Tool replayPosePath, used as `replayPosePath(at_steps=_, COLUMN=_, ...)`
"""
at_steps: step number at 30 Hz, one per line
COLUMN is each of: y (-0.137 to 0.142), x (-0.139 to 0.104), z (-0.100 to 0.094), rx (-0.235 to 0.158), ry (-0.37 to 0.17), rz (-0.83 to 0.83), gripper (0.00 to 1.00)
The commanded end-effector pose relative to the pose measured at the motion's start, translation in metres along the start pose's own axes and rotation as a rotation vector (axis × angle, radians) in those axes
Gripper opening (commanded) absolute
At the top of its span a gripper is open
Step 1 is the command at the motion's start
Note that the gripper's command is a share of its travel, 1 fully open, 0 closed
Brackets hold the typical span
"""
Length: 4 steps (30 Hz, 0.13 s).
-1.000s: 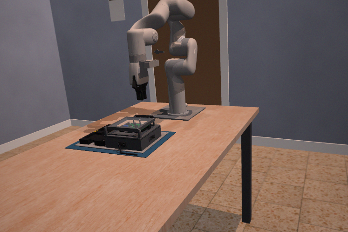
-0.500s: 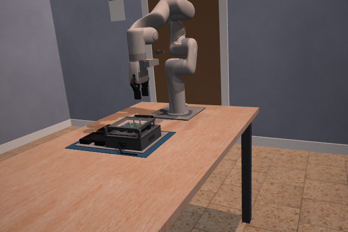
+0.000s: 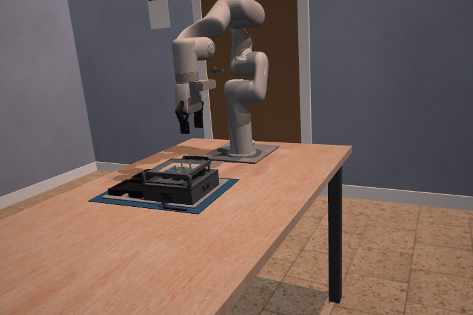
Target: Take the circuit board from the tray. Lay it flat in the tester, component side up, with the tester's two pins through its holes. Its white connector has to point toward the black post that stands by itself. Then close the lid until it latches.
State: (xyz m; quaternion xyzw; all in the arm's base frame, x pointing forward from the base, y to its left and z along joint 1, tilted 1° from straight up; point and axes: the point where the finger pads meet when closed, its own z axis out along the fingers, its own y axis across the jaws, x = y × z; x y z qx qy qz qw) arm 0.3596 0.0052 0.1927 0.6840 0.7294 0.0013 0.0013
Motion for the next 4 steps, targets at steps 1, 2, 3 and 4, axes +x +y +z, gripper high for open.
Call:
replayPosePath(at_steps=1, y=0.001, x=-0.0001, z=-0.0013, rx=-0.004, ry=0.0, rz=0.0, gripper=1.0)
replayPosePath(at_steps=2, y=0.001, x=-0.0001, z=-0.0013, rx=-0.004, ry=0.0, rz=0.0, gripper=1.0)
replayPosePath(at_steps=3, y=0.001, x=-0.0001, z=-0.0013, rx=-0.004, ry=0.0, rz=0.0, gripper=1.0)
replayPosePath(at_steps=4, y=0.001, x=-0.0001, z=-0.0013, rx=-0.004, ry=0.0, rz=0.0, gripper=1.0)
